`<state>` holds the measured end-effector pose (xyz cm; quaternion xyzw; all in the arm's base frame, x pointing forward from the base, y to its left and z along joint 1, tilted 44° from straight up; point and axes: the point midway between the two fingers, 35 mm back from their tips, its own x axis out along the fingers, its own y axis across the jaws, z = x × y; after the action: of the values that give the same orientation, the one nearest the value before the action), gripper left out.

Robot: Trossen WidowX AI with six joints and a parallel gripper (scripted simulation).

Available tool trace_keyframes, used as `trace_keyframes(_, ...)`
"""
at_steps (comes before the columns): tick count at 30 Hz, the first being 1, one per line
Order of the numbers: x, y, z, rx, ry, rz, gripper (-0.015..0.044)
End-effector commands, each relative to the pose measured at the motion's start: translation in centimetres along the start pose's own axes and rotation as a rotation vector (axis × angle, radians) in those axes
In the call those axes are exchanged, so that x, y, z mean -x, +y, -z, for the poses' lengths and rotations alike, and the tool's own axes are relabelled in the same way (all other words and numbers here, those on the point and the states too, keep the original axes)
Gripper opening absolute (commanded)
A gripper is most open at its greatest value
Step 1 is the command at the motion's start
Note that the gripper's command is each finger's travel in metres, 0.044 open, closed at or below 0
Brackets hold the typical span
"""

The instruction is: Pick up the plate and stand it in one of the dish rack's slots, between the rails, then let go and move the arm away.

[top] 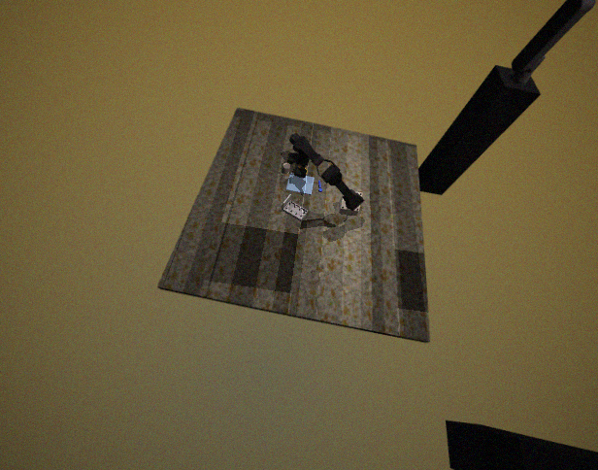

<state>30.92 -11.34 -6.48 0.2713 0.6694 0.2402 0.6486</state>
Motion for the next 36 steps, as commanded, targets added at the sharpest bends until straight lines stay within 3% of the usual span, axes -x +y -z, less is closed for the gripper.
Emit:
trace_keyframes(1, 2.4, -0.2, -0.2, 0.004, -0.007, 0.009, 0.0000)
trace_keyframes(25, 9.5, 0.0, -0.5, 0.012, 0.007, -0.001, 0.0000)
trace_keyframes(36, 10.8, 5.7, 0.1, -0.346, -0.009, 0.012, 0.0000)
